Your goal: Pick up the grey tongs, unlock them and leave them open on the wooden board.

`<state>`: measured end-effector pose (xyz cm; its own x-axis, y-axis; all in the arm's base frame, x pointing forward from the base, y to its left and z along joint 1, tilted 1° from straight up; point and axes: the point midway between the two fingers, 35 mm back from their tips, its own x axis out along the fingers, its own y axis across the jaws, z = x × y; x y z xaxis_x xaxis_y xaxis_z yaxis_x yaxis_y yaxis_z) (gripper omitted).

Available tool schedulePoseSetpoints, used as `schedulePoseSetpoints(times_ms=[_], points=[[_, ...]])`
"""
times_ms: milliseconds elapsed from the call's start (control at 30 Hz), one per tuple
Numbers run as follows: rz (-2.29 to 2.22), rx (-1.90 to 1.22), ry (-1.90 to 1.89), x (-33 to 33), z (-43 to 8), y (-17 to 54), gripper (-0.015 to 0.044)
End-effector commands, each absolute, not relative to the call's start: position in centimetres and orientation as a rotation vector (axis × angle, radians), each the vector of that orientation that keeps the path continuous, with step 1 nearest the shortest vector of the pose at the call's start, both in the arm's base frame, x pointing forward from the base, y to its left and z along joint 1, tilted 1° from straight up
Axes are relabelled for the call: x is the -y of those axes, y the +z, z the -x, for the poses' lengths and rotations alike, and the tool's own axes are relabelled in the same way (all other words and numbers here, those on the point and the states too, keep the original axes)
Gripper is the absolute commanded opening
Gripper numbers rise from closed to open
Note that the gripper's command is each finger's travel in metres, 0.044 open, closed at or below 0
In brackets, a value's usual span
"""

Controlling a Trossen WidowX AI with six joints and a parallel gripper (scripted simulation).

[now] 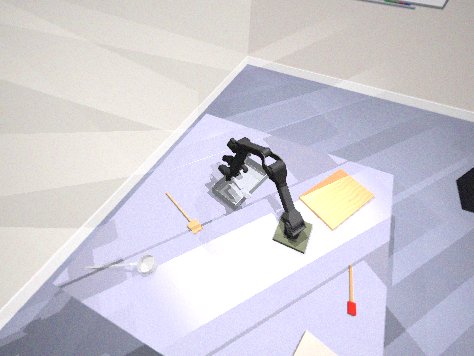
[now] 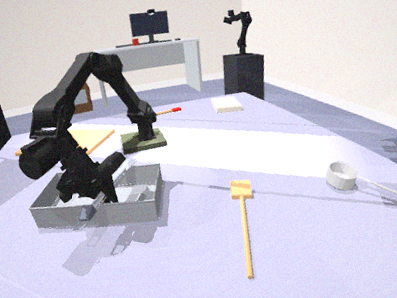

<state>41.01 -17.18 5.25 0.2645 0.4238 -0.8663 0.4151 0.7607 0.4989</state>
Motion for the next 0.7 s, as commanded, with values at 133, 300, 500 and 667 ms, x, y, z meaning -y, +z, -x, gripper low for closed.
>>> schedulePoseSetpoints(times_ms=[133, 300, 500, 667], points=[[-0.771, -1.342, 0.009, 17.3, -41.1, 10.3, -0.015], [-0.774, -1.343, 0.009, 17.2, -40.9, 12.9, -0.015], [-0.774, -1.343, 0.009, 17.2, -40.9, 12.9, -0.015], [-0.745, -1.367, -0.026, 17.2, -40.8, 12.7, -0.015]])
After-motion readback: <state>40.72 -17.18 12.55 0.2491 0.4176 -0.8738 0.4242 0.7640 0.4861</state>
